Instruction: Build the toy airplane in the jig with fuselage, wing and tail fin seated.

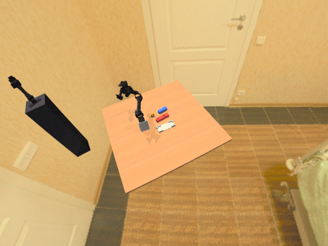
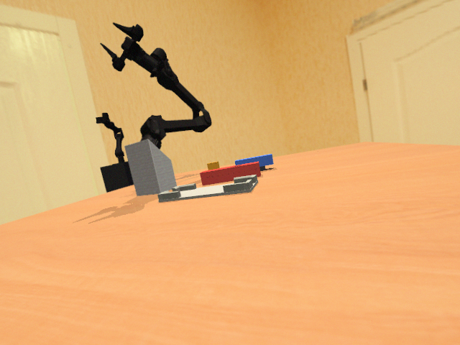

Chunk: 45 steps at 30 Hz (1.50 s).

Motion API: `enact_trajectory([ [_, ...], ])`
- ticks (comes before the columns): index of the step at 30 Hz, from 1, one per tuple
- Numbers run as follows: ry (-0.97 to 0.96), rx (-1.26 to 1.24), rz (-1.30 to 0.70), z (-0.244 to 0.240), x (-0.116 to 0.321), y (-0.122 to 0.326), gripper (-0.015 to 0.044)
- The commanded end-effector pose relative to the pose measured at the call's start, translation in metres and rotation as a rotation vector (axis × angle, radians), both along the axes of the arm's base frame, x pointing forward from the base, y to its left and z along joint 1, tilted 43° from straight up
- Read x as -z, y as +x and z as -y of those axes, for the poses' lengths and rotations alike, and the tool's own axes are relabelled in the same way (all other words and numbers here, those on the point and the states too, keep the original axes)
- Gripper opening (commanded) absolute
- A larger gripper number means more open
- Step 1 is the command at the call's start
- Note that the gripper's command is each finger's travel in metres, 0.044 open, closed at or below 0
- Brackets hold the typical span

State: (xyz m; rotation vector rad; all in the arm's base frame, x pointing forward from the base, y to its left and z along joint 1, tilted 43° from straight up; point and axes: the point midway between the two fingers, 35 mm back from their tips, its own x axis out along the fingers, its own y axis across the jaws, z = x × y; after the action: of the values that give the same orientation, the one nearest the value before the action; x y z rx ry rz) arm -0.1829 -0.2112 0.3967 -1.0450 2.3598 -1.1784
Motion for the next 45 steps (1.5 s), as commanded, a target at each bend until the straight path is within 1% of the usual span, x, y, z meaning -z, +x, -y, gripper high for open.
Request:
enact_trajectory([
  [1, 0.027, -0.204, 0.187, 0.046, 0.031, 0.030, 0.0440],
  [6, 0.107, -0.425, 0.436, 0.092, 0.074, 0.082, 0.0440],
  [10, 0.226, -0.570, 0.652, 0.117, 0.114, 0.135, 0.0440],
  [15, 0.423, -0.692, 0.915, 0.126, 0.163, 0.207, 0.0440],
  [19, 0.615, -0.745, 1.094, 0.115, 0.201, 0.267, 0.0440],
  [23, 0.833, -0.749, 1.243, 0.090, 0.236, 0.322, 0.0440],
  [26, 0.996, -0.707, 1.337, 0.065, 0.257, 0.355, 0.0440],
  [32, 1.378, -0.478, 1.479, -0.008, 0.297, 0.413, 0.0440],
  [36, 1.608, -0.237, 1.488, -0.065, 0.318, 0.437, 0.0440],
  [40, 1.790, 0.063, 1.420, -0.124, 0.333, 0.449, 0.0440],
  [42, 1.846, 0.203, 1.367, -0.150, 0.338, 0.450, 0.0440],
  [45, 1.861, 0.252, 1.346, -0.159, 0.340, 0.450, 0.0440],
])
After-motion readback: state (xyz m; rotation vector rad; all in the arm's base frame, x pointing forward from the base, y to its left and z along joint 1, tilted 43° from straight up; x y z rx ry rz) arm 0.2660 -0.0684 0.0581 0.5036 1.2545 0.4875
